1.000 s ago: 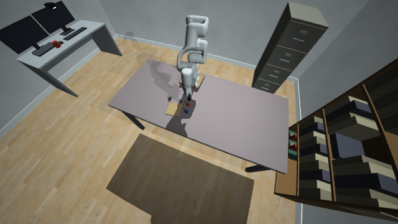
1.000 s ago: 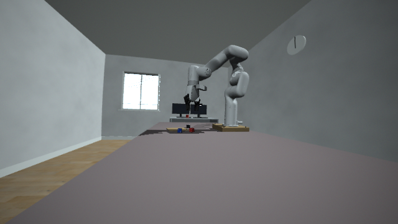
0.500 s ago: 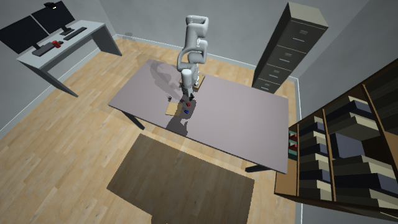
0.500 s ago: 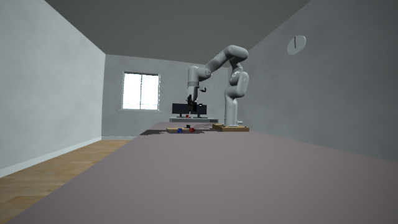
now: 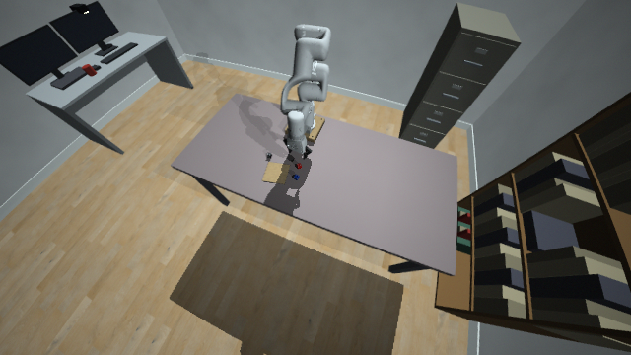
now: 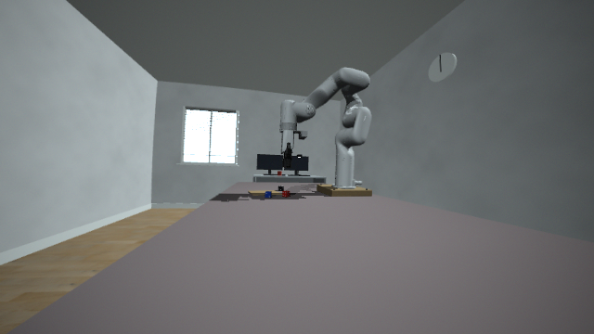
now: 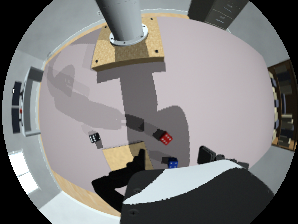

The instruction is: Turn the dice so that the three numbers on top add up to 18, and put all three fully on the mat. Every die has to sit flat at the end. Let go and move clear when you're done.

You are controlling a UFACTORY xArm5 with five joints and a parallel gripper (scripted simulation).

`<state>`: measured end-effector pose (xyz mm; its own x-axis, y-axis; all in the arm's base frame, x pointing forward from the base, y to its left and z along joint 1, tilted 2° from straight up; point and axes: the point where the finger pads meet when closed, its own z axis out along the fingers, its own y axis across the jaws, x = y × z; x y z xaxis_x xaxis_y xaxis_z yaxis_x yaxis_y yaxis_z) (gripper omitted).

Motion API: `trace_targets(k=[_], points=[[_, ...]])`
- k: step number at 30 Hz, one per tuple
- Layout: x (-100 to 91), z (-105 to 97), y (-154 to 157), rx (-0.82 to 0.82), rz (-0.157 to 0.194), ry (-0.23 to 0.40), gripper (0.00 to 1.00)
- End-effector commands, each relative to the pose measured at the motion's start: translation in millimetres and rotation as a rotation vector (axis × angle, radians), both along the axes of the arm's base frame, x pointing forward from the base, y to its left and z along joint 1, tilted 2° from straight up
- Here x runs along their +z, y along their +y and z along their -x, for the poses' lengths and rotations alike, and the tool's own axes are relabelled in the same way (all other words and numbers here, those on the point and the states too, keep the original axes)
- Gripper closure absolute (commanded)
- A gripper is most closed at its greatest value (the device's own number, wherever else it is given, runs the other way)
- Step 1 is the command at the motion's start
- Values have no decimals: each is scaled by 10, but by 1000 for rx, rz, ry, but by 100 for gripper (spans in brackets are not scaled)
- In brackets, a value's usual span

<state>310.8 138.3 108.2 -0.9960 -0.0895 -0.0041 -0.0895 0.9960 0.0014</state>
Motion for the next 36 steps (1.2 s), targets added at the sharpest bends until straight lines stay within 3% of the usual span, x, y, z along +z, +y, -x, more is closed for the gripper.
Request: trace_targets(k=[1,30,33,36], points=[[-12,-12,6,157,-1,-4,0],[-138,-11,14,961,4,-6,0],[-141,-11,14,975,4,-6,0],[-161,-10,15,1107,5,-6,0]])
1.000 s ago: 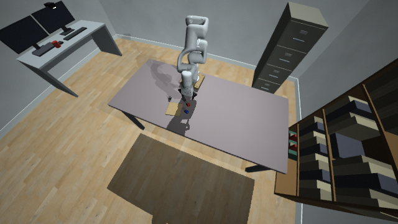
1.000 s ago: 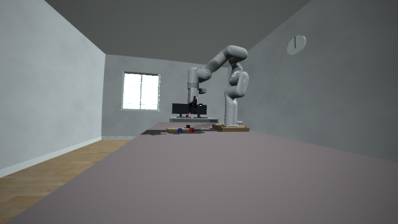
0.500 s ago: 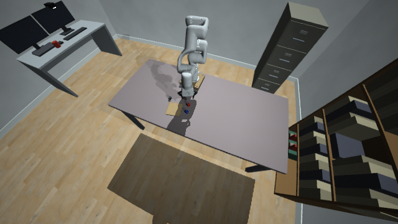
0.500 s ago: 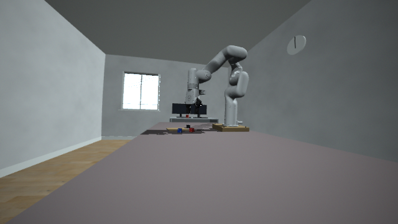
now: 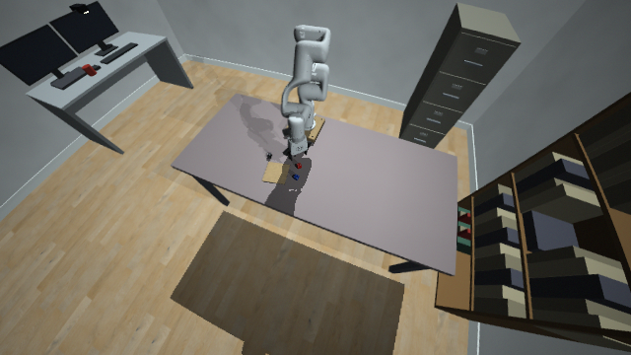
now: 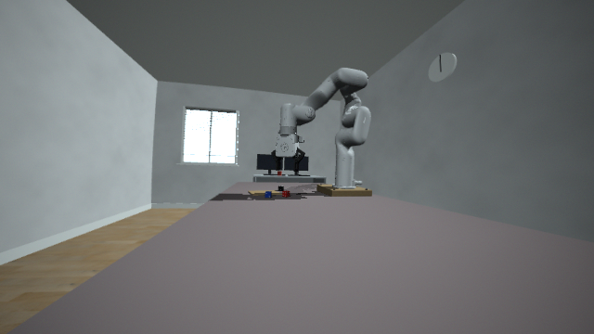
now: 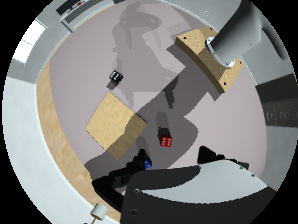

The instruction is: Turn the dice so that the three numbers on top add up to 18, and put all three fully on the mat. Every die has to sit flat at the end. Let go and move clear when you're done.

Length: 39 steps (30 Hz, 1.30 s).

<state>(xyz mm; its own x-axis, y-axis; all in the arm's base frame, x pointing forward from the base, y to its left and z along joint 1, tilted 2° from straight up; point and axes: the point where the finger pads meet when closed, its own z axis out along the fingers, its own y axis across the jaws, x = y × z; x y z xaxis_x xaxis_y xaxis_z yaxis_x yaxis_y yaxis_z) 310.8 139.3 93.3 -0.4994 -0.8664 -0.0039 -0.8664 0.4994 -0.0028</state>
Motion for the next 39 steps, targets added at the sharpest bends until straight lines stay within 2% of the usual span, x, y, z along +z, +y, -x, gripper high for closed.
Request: trace_targets(k=[1,11,13,15,27,30,32,39], points=[[-16,-10,6,174,0,-4,0],[-60,-8,8,452,1,-4,0],[-60,-8,8,452,1,-4,0],[-76,-7,8,558,2,-5,0],[-126,-3,10,884,4,-5,0],[-130,-3,10,907,4,-6,0],[-147,-2,11,1017,5,-6,0],[-175,1,11,1198,6,-6,0]])
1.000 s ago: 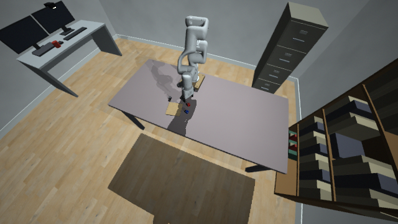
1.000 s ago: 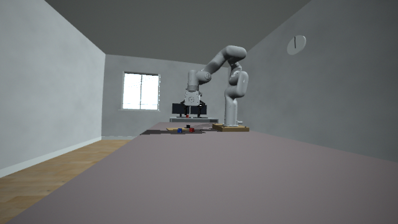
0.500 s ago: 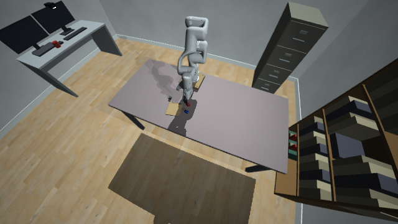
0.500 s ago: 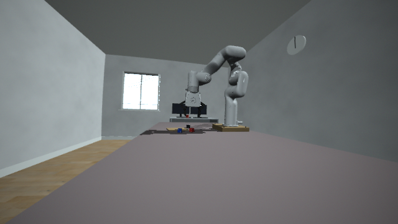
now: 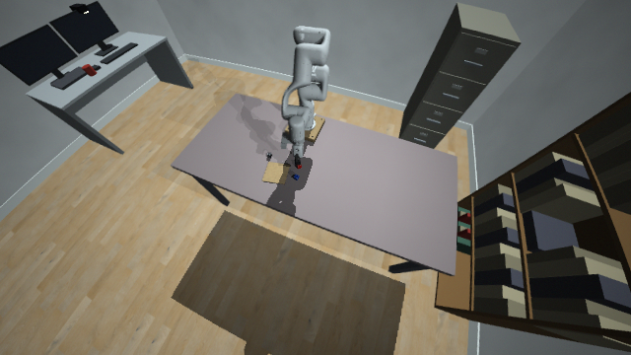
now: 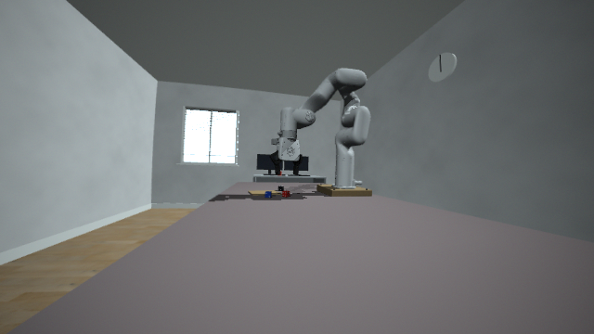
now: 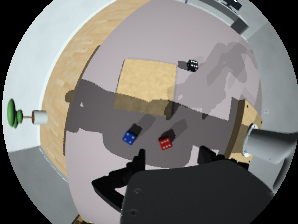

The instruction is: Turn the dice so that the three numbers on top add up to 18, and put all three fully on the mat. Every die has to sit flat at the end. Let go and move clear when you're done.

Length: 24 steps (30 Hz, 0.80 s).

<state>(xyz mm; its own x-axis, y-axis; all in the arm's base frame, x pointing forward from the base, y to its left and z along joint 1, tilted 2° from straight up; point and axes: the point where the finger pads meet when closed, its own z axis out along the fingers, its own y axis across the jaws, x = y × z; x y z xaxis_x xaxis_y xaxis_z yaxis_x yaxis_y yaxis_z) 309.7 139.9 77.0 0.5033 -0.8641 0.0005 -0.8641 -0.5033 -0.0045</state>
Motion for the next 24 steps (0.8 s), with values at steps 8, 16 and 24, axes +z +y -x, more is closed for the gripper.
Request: trace_targets(k=[8,16,24], points=[[-34,-8,6,296,0,-4,0],[-45,-6,6,368,1,-5,0],[-45,-6,6,369,1,-5,58]])
